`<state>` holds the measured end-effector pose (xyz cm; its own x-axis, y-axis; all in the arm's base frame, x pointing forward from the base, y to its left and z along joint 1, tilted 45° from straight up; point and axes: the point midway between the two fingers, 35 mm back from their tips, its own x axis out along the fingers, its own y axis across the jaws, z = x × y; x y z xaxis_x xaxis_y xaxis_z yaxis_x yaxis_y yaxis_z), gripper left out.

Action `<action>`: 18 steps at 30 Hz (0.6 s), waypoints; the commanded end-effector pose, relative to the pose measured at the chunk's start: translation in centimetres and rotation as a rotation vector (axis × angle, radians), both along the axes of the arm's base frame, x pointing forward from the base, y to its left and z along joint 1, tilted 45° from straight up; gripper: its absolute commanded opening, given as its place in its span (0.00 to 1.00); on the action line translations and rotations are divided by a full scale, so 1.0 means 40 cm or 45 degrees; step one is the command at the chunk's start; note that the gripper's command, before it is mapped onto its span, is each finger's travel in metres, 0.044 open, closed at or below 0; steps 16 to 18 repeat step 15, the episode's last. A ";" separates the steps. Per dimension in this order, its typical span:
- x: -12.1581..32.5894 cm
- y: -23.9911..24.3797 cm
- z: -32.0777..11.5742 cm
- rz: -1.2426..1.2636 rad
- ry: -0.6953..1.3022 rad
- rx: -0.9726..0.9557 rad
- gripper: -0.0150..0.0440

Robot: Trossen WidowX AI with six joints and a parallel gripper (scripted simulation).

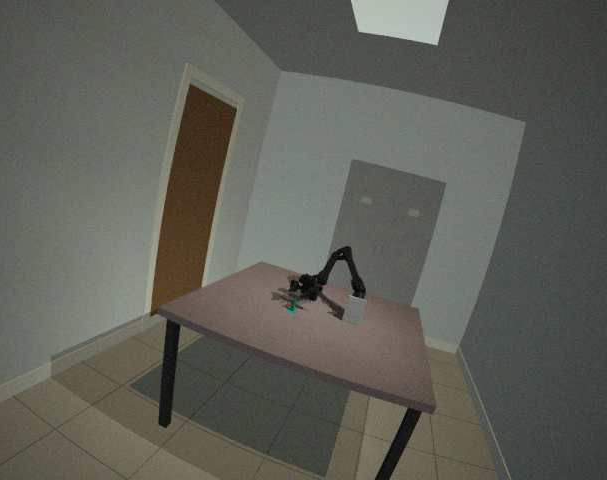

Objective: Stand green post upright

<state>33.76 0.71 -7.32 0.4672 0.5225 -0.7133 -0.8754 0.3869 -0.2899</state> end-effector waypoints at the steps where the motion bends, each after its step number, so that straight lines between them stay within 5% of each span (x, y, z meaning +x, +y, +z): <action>1: -0.009 0.051 0.044 0.000 0.009 0.005 0.93; 7: -0.010 0.086 0.074 -0.003 0.012 0.008 0.93; 18: 0.025 0.114 -0.004 -0.158 0.427 -0.206 0.93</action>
